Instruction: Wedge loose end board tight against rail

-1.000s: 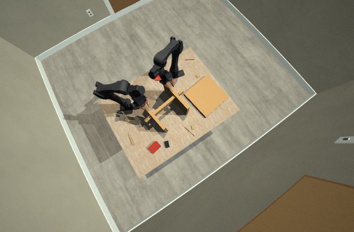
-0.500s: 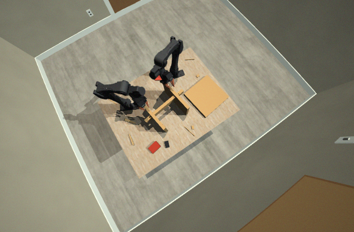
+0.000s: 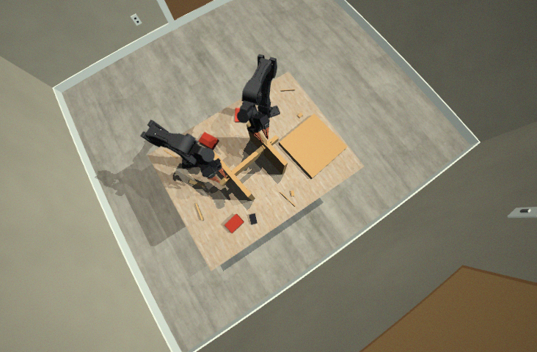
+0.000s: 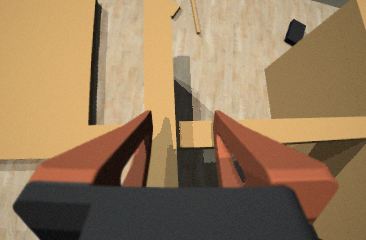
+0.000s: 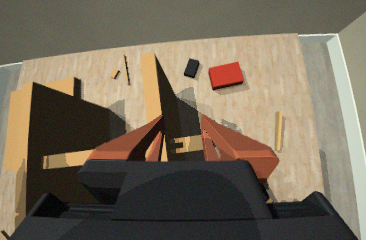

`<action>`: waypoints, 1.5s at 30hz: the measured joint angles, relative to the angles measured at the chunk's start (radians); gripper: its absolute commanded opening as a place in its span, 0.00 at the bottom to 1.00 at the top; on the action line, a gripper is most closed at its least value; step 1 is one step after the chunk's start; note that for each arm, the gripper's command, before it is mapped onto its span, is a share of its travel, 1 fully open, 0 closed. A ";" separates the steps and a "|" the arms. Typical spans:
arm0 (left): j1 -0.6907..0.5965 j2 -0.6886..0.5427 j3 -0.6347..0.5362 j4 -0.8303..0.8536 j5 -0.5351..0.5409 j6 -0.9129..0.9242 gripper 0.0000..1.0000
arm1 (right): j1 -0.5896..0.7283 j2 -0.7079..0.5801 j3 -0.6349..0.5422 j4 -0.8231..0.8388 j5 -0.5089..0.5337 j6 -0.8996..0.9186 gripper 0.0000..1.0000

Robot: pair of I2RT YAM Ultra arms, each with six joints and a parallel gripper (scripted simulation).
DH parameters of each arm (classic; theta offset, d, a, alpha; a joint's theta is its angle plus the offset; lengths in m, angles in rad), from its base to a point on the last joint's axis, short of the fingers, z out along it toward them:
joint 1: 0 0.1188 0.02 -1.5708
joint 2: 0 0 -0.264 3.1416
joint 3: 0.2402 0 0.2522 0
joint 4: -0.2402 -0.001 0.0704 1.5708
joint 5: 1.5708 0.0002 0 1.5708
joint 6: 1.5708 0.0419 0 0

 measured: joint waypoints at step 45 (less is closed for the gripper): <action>0.596 -0.196 -0.352 0.966 0.500 0.751 0.40 | -0.885 -0.144 -0.372 0.941 -0.266 -0.422 0.40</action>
